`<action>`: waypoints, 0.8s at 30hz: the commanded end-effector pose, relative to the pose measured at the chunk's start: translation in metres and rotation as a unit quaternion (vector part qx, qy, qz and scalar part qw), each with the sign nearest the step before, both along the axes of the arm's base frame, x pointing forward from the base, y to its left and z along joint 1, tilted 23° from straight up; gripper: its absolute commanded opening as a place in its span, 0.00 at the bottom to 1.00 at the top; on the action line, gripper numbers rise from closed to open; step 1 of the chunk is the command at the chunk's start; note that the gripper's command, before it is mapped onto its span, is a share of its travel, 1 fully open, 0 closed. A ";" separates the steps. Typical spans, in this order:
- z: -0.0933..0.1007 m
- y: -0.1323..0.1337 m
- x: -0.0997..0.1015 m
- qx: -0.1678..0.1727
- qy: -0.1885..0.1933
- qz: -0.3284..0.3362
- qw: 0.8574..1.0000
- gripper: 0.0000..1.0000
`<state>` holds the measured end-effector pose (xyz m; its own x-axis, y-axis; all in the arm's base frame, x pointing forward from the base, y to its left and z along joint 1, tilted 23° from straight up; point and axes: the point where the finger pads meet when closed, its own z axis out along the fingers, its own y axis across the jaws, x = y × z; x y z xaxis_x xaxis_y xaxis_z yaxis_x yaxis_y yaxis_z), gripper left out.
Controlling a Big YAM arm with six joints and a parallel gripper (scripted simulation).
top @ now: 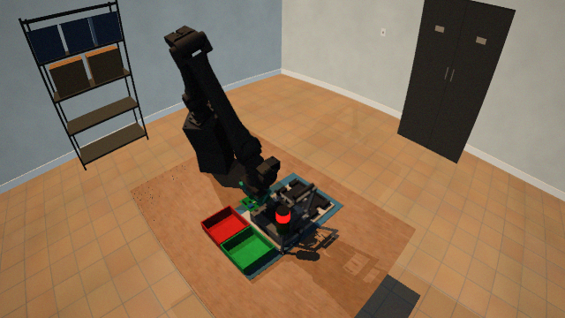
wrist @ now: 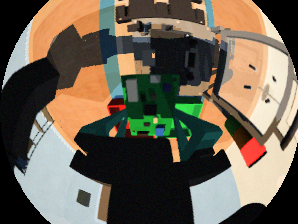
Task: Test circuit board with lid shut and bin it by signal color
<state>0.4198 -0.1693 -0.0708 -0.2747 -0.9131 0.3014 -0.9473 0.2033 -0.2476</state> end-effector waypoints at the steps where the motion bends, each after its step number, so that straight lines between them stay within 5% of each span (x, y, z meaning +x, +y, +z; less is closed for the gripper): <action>1: 0.013 -0.021 -0.001 -0.009 -0.015 0.015 1.000 0.72; 17: -0.004 -0.101 -0.066 -0.008 -0.006 0.015 1.000 0.72; 24: -0.013 -0.112 -0.081 -0.003 0.002 0.015 1.000 0.72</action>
